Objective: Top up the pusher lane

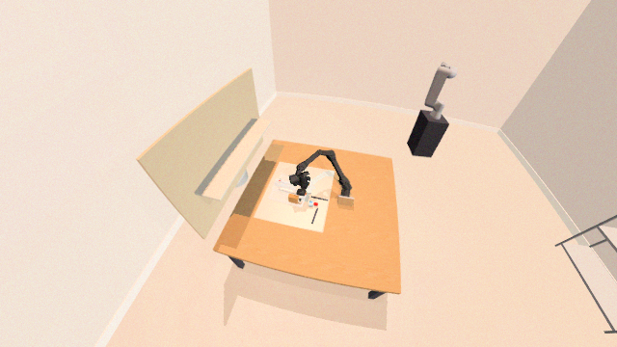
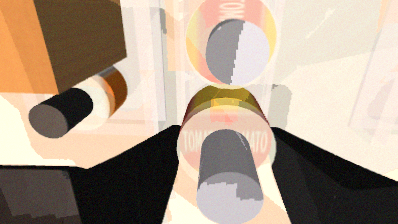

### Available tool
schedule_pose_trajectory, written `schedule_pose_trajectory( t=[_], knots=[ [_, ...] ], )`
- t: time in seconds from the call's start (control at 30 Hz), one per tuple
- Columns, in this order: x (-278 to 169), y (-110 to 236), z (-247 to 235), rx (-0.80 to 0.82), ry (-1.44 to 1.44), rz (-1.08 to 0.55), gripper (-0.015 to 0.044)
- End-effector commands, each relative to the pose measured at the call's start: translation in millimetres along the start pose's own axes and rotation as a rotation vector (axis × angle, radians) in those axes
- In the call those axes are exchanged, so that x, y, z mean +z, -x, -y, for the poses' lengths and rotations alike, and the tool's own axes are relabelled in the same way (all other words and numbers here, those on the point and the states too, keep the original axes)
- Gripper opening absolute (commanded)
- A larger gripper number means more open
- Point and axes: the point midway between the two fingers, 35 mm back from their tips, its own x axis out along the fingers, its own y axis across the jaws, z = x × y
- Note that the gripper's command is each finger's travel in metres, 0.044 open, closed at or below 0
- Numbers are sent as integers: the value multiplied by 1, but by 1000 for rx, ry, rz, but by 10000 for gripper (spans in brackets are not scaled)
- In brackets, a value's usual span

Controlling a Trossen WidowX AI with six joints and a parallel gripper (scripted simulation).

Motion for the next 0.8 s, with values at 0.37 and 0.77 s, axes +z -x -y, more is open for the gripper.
schedule_pose_trajectory(
  t=[0.37, 0.77],
  knots=[
    [14, 4, 3, -6, -14, 33, 0],
    [14, 3, 3, -6, -14, 33, 0]
  ],
)
